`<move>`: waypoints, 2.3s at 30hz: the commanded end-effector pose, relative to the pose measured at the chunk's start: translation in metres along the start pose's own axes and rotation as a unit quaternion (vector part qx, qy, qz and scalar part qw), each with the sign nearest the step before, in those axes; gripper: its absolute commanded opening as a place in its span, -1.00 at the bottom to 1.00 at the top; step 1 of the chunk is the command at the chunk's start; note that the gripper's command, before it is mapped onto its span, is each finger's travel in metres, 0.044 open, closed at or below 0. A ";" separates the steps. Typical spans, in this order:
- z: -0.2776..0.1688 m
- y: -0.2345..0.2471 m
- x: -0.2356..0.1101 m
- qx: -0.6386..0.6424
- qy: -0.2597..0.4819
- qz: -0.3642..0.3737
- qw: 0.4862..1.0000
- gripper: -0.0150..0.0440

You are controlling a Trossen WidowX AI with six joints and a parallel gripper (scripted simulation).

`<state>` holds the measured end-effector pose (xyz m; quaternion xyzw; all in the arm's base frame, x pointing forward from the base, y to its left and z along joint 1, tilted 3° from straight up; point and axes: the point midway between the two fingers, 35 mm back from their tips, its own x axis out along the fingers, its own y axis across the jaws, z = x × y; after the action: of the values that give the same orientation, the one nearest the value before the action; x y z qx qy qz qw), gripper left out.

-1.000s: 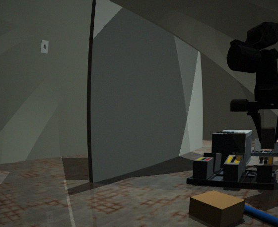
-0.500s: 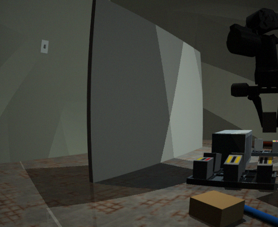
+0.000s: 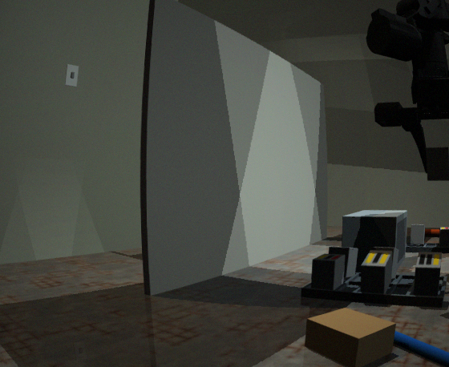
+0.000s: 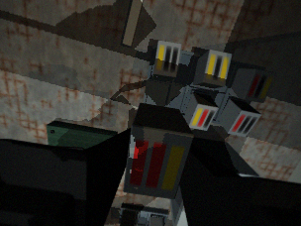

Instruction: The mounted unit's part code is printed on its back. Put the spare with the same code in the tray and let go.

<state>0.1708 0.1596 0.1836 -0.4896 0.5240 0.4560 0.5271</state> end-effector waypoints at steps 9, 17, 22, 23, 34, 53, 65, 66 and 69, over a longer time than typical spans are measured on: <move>-0.023 -0.042 -0.008 0.037 0.005 -0.015 0.999 -0.49; -0.042 -0.069 -0.010 0.049 0.008 -0.017 0.999 -0.49; -0.057 -0.087 -0.011 0.054 0.009 -0.016 0.998 -0.49; -0.060 -0.091 -0.011 0.055 0.009 -0.016 0.998 -0.49; -0.100 -0.125 -0.011 0.050 0.005 -0.014 0.999 -0.49; -0.192 -0.169 -0.014 0.029 0.009 -0.012 0.999 -0.49; -0.261 -0.180 -0.014 0.016 0.012 -0.010 1.000 -0.49; -0.267 -0.180 -0.013 0.016 0.012 -0.010 1.000 -0.49; -0.285 -0.180 -0.013 0.018 0.013 -0.011 1.000 -0.49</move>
<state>0.3208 -0.1251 0.2105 -0.4901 0.5351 0.4340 0.5340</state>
